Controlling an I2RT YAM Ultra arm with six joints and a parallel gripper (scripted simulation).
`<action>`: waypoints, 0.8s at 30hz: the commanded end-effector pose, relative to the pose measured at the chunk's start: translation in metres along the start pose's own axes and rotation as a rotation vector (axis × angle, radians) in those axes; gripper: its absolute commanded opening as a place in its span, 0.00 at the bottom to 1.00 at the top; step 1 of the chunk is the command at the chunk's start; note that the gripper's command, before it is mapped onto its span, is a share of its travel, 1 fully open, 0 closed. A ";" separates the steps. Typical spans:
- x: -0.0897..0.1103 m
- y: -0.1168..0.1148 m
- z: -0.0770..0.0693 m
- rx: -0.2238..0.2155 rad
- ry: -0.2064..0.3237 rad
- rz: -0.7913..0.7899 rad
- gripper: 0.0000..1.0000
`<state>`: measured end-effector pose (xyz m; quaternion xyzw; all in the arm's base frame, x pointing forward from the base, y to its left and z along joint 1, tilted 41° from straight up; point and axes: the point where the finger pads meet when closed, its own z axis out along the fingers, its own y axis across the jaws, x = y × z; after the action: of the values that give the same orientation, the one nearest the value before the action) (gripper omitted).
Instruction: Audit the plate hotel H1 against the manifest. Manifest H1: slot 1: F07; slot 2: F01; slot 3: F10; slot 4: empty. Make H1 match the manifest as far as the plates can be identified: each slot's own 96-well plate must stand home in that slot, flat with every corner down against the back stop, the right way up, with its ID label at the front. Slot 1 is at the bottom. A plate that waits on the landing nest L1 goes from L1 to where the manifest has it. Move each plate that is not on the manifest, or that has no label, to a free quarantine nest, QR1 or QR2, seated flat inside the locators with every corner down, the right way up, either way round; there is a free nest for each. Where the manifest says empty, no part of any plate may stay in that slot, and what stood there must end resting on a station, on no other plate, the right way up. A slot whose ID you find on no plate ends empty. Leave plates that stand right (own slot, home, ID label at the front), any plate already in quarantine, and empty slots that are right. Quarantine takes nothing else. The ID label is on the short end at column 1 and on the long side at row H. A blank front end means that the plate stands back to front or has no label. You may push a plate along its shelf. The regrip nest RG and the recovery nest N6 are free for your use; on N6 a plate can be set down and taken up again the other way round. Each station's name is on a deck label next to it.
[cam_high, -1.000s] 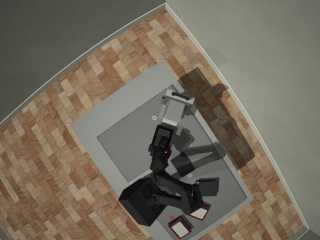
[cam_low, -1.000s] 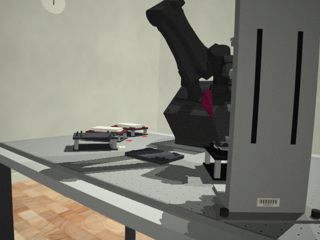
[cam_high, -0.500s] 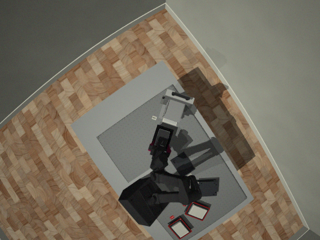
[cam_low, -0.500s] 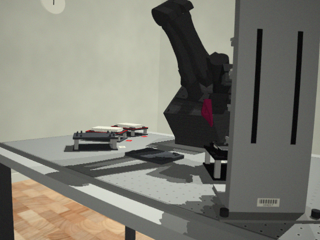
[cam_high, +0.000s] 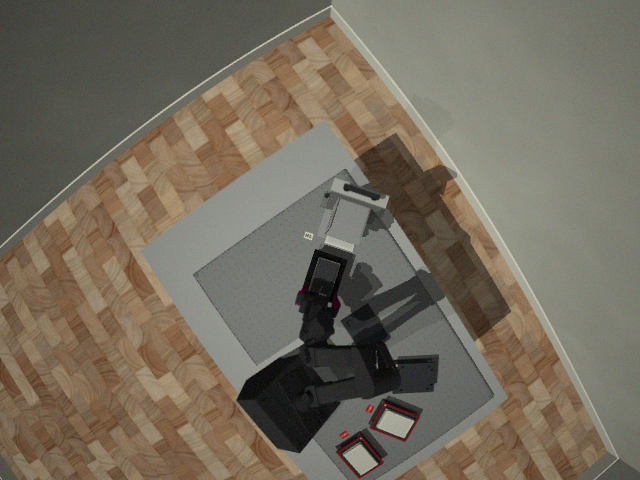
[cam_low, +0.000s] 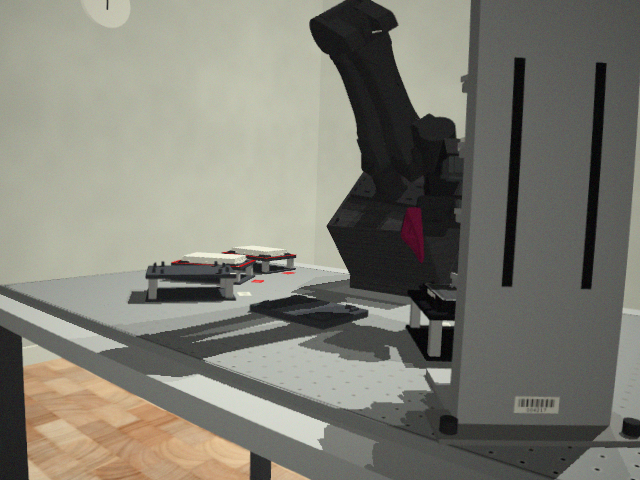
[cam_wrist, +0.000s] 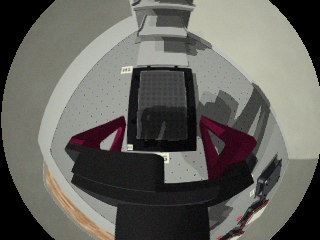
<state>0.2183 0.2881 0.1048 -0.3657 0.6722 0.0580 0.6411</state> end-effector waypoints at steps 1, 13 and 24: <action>-0.004 0.001 0.000 -0.004 -0.026 0.014 1.00; 0.009 0.001 0.001 -0.004 -0.026 0.014 1.00; 0.019 0.001 0.007 -0.004 -0.026 0.014 1.00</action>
<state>0.2260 0.2812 0.0816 -0.3639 0.6725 0.0581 0.6419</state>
